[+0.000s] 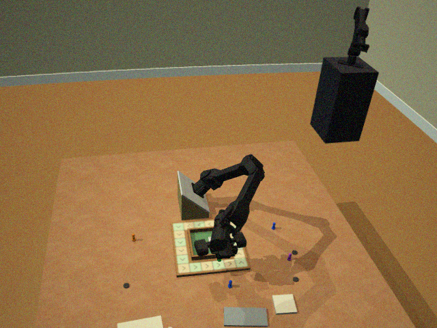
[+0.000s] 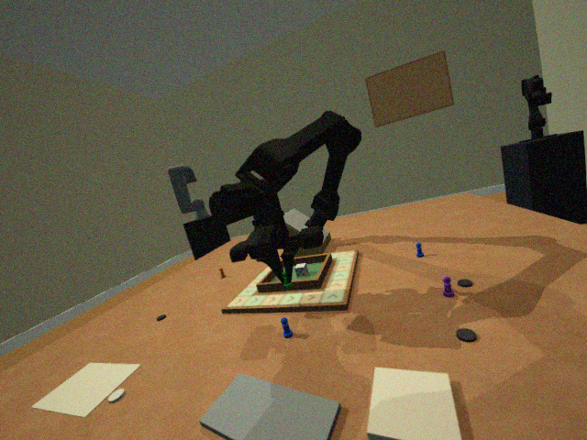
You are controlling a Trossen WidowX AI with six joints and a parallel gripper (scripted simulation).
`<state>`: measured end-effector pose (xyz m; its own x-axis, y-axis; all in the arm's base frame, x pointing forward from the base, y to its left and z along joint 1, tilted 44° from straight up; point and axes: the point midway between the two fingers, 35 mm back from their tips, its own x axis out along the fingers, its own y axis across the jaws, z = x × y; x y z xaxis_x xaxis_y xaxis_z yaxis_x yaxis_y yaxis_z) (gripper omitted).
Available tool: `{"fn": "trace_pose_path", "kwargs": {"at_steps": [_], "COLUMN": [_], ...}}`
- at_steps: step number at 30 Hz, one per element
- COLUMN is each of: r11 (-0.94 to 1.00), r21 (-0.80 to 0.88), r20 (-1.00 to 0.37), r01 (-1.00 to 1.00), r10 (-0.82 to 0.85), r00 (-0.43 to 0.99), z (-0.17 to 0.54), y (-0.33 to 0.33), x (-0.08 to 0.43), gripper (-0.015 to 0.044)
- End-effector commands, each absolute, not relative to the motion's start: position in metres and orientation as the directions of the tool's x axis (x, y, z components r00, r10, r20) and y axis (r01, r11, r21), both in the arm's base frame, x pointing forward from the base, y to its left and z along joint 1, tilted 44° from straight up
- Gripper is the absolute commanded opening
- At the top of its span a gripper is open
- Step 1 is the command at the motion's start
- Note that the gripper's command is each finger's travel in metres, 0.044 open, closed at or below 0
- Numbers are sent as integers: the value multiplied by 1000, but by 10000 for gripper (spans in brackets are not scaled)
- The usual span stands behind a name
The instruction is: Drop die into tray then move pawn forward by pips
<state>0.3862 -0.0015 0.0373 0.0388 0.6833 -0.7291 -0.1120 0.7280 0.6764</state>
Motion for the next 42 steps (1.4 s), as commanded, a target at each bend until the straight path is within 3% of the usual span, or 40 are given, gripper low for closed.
{"fn": "trace_pose_path", "kwargs": {"at_steps": [1,17,42], "r11": [733,731,739], "r21": [671,673,665], "r20": [-733,-731,-739], "r01": [-113,-112,-104], "r10": [679,681,672], "r00": [45,43,45], "z": [52,107,126], "y": [-19,-69,-13], "x": [387,376,320], "gripper": [0,0,0]}}
